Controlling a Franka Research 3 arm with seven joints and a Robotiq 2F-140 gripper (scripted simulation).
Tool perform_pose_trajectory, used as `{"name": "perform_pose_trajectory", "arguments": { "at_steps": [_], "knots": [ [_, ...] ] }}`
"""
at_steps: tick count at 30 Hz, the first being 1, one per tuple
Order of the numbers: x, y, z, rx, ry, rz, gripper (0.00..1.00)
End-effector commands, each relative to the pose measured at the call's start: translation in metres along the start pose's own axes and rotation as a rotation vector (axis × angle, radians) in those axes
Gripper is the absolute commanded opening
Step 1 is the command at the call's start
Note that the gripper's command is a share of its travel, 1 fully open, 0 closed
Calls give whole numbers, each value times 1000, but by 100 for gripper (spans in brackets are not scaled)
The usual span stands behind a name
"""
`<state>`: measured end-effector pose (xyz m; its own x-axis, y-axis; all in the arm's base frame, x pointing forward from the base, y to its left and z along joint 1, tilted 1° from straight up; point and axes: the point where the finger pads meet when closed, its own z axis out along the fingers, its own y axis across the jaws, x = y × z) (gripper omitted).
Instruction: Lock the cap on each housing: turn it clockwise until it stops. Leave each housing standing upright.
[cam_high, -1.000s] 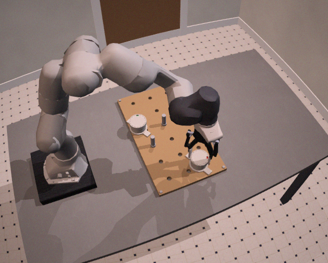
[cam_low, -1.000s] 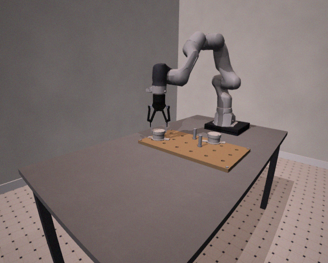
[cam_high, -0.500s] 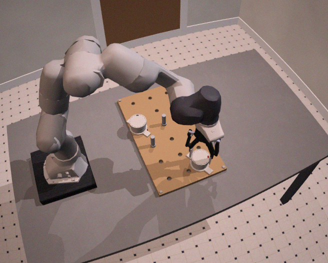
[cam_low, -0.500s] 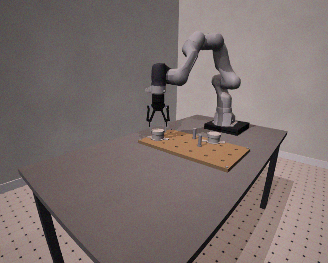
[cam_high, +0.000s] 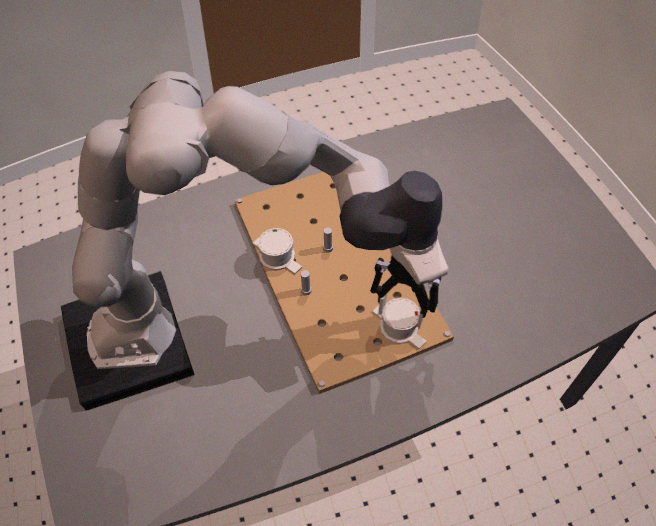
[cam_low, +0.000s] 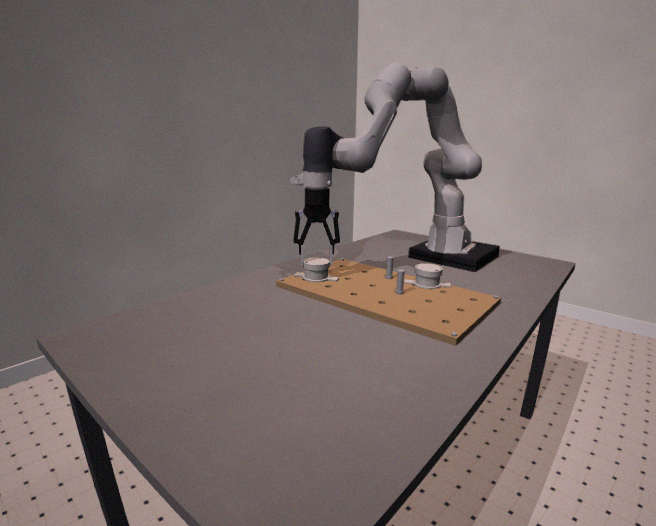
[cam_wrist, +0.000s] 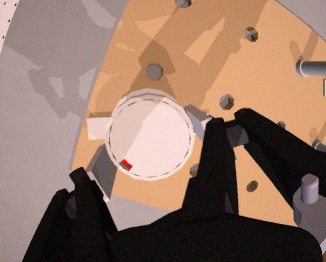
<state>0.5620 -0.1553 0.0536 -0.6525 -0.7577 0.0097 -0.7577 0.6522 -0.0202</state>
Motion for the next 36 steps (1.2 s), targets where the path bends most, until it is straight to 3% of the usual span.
{"name": "perform_pose_trajectory", "arguments": {
  "at_steps": [1,36],
  "knots": [
    [-3,3,1,-3,2,-1,10],
    [-27,27,1,-3,2,-1,10]
  ]
}}
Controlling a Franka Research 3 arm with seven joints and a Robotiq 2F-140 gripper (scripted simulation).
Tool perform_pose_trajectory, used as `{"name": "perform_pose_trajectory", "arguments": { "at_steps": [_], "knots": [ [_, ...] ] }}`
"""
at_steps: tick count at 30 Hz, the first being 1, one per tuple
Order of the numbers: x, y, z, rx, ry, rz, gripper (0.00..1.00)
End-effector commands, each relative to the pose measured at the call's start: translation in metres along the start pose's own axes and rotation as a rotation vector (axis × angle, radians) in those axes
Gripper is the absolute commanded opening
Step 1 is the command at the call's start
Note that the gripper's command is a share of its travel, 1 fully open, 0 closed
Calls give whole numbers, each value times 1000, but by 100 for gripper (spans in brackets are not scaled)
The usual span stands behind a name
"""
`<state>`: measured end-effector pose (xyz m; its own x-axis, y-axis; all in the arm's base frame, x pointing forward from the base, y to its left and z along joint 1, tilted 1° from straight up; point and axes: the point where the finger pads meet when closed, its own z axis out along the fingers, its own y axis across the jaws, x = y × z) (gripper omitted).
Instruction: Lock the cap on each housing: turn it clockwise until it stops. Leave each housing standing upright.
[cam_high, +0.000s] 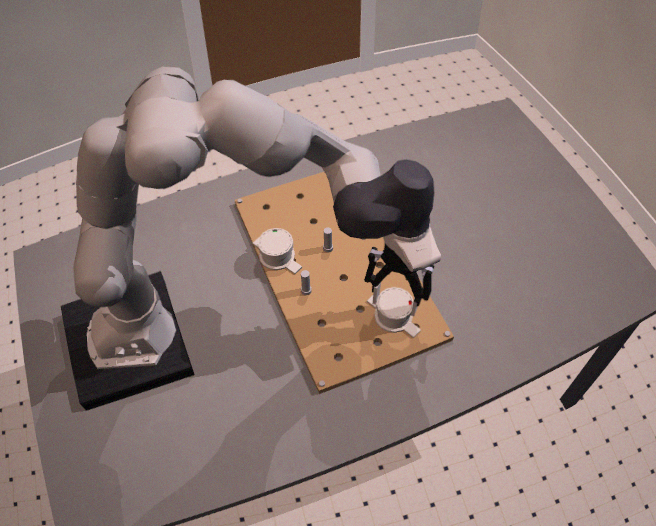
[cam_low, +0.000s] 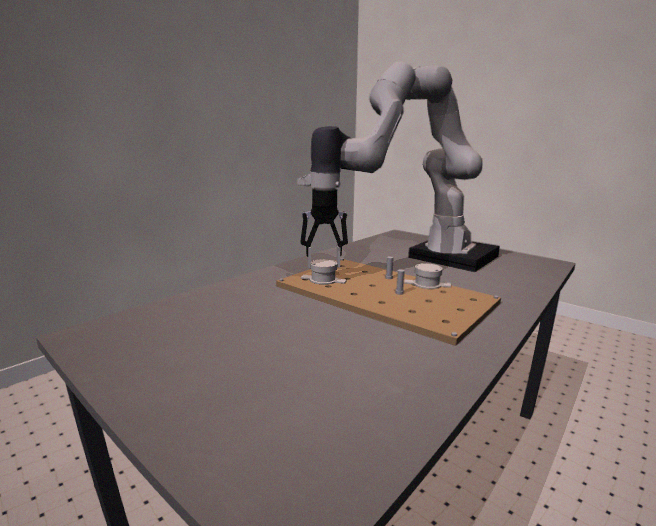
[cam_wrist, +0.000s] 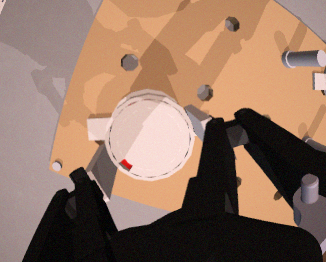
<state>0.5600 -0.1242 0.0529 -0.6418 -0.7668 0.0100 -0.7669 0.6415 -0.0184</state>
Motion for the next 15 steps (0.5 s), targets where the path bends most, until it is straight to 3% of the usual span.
{"name": "perform_pose_trajectory", "arguments": {
  "at_steps": [1,15],
  "knots": [
    [-6,6,1,-1,2,13,10],
    [-23,22,1,-1,2,13,10]
  ]
}}
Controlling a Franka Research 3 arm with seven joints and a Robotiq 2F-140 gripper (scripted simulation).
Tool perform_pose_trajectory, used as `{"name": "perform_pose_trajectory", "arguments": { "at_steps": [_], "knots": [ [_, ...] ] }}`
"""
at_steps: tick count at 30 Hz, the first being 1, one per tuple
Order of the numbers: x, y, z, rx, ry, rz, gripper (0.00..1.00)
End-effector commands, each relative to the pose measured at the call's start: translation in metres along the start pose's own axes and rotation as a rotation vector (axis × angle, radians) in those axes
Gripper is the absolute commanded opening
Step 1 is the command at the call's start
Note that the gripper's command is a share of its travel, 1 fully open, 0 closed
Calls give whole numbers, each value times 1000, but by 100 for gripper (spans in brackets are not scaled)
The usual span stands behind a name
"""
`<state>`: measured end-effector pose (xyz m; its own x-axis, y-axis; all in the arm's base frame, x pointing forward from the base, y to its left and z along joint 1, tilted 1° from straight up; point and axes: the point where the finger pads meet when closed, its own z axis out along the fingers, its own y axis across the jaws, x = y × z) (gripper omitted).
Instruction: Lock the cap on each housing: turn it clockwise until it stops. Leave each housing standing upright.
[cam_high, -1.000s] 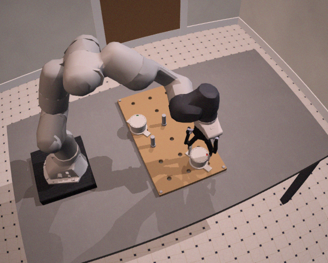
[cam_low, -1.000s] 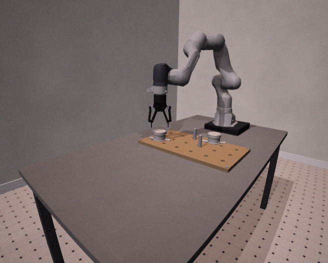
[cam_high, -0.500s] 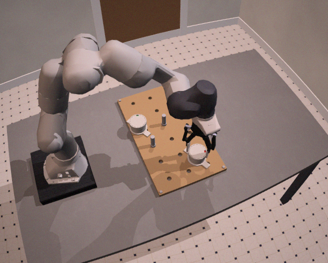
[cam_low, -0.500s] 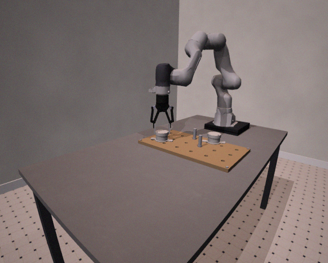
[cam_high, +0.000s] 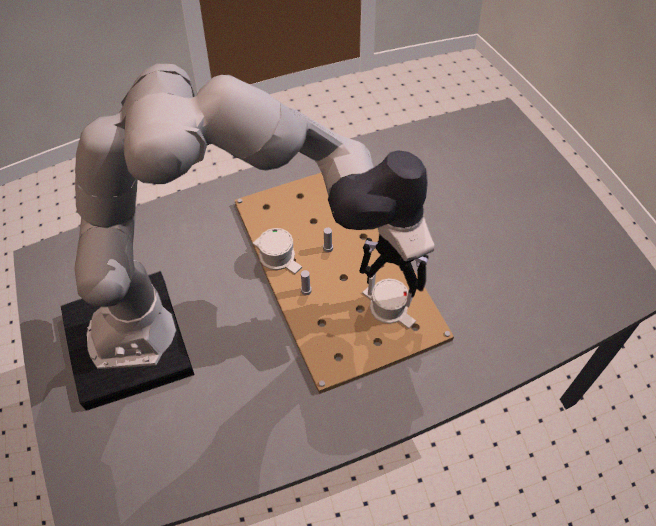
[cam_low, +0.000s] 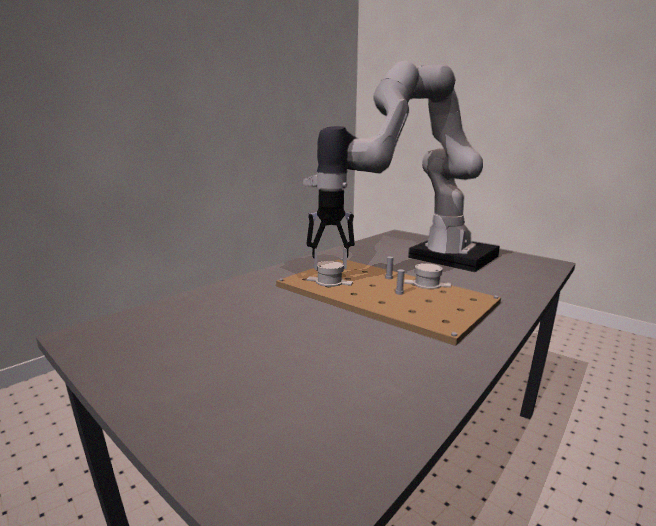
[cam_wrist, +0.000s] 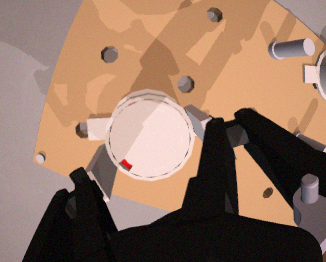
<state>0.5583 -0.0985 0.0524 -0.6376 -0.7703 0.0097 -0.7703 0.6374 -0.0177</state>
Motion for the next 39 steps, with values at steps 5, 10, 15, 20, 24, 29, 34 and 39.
{"name": "perform_pose_trajectory", "arguments": {
  "at_steps": [5,10,15,20,24,29,34,39],
  "knots": [
    [-11,11,1,0,2,18,10],
    [-18,18,1,0,2,18,10],
    [-22,22,1,0,2,18,10],
    [-28,27,1,0,2,18,10],
    [-32,32,1,0,2,18,10],
    [-37,37,1,0,2,18,10],
    [-40,39,1,0,2,18,10],
    [-44,43,1,0,2,18,10]
  ]
}}
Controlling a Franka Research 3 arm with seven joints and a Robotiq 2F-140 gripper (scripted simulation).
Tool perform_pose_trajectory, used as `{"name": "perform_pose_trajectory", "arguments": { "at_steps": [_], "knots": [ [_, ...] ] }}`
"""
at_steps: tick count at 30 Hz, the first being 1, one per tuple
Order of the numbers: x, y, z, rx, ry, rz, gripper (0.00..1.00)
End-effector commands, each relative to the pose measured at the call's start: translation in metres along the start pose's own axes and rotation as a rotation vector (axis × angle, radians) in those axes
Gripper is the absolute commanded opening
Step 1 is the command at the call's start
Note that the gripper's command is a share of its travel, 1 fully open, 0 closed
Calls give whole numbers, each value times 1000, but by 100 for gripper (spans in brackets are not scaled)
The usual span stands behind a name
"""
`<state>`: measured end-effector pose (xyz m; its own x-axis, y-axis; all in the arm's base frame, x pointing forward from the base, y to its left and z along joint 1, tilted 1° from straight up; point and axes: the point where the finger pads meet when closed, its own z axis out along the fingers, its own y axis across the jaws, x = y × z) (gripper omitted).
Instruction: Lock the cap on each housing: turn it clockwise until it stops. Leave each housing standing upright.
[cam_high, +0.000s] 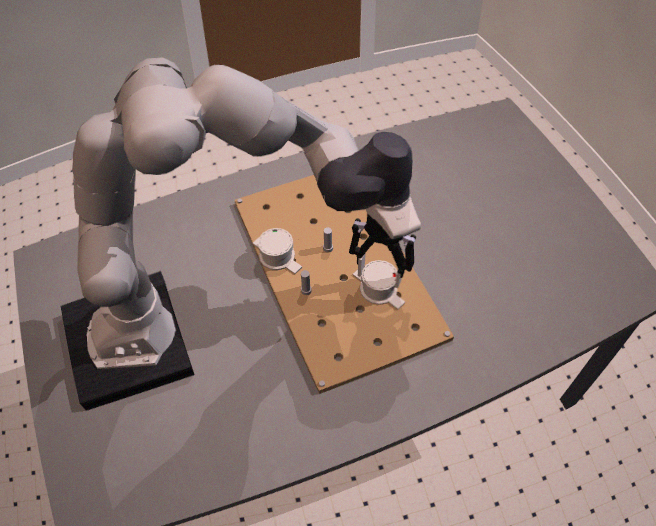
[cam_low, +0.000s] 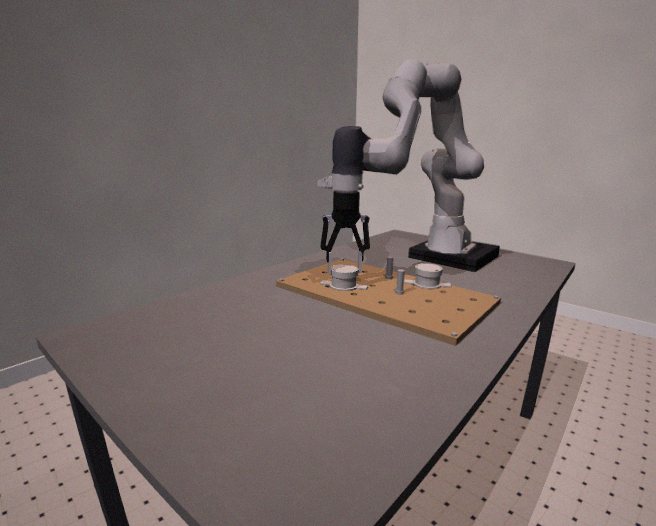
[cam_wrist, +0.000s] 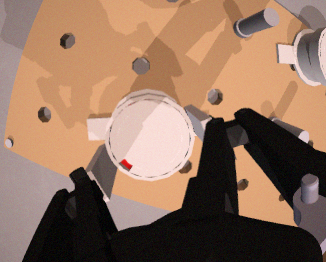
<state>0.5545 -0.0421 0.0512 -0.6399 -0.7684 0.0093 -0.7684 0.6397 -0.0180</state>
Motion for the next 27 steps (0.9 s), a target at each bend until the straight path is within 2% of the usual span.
{"name": "perform_pose_trajectory", "arguments": {
  "at_steps": [1,27],
  "knots": [
    [-4,5,1,-1,2,15,10],
    [-12,13,1,-1,2,15,10]
  ]
}}
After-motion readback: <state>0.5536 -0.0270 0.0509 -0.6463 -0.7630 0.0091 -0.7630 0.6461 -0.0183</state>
